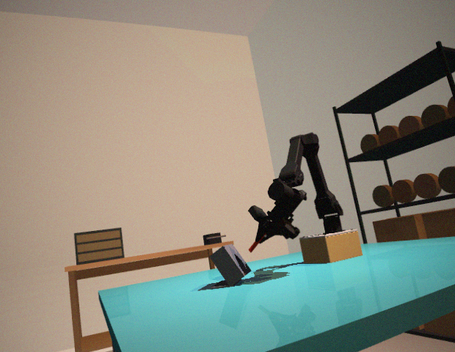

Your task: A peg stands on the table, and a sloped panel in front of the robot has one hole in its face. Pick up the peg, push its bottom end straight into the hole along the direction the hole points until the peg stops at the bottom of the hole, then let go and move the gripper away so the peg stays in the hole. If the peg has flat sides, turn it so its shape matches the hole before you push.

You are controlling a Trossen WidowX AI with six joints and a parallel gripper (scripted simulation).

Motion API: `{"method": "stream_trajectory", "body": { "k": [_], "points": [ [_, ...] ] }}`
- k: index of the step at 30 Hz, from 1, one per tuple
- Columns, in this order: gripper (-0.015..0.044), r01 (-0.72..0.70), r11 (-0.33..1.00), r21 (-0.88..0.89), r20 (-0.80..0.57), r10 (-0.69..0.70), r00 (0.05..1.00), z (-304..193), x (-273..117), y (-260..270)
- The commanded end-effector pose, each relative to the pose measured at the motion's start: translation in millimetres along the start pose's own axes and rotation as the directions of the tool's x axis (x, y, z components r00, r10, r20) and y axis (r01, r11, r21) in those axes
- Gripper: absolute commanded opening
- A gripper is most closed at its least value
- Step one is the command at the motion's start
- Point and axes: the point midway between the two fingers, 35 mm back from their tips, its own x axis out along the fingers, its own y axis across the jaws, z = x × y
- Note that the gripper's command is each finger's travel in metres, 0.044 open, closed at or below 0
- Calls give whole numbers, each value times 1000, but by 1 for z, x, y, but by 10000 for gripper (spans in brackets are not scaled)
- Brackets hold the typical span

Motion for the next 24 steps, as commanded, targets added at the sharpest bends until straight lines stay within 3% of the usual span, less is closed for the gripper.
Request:
{"method": "stream_trajectory", "body": {
  "k": [1, 24],
  "points": [
    [0, 15, 999, -41, -6, -15, 1000, 3, -3, 0],
    [0, 96, 948, -304, -31, -110, 993, 19, -22, -5]
  ]
}}
